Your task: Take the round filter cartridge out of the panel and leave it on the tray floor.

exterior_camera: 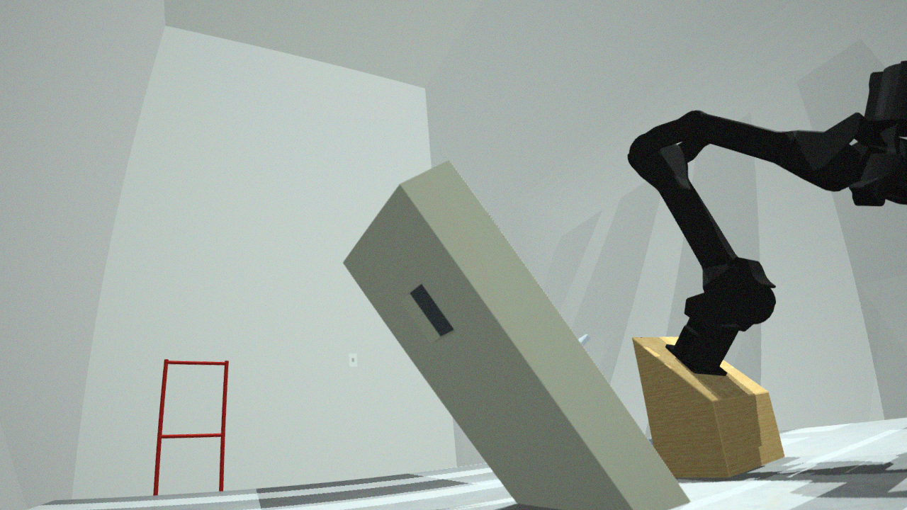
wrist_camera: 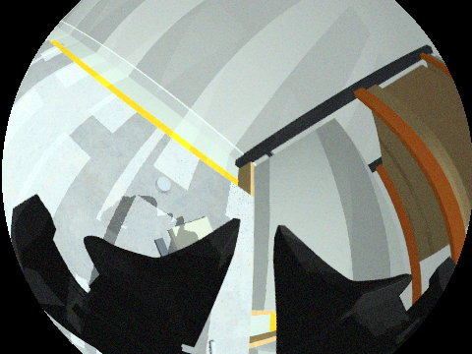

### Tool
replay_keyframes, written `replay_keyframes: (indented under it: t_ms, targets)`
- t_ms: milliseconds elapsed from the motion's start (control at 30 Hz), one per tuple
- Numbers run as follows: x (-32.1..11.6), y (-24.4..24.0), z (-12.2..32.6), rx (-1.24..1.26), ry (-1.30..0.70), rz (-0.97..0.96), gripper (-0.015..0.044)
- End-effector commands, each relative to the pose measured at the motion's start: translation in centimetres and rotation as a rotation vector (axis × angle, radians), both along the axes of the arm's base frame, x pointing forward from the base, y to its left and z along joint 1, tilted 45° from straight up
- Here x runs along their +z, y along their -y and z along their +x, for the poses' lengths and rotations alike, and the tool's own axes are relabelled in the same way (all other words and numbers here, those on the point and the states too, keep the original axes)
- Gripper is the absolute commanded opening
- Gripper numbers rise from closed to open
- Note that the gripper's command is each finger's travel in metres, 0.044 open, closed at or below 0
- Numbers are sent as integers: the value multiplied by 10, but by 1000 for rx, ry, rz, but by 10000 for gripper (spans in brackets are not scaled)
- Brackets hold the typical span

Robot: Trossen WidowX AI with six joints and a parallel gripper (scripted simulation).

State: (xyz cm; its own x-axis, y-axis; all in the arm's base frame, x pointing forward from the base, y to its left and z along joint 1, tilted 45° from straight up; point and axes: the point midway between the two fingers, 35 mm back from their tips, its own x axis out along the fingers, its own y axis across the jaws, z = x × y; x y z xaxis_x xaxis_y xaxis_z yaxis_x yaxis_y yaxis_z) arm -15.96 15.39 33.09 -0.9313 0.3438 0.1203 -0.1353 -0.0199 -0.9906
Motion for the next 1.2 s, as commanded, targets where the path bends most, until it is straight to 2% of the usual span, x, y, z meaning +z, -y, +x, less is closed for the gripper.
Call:
replay_keyframes:
  t_ms: [0, 267, 533, 700, 900, 1167]
  targets:
    - [-12, -46, 35, -203, 3, -108, 107]
    - [-44, -103, 133, -593, -55, -320, 107]
    - [-81, -107, 250, -982, -215, -532, 107]
    - [-106, -82, 319, -1213, -362, -647, 107]
    - [-135, -26, 389, -1480, -568, -745, 107]
    - [-165, 68, 450, -1768, -845, -789, 107]
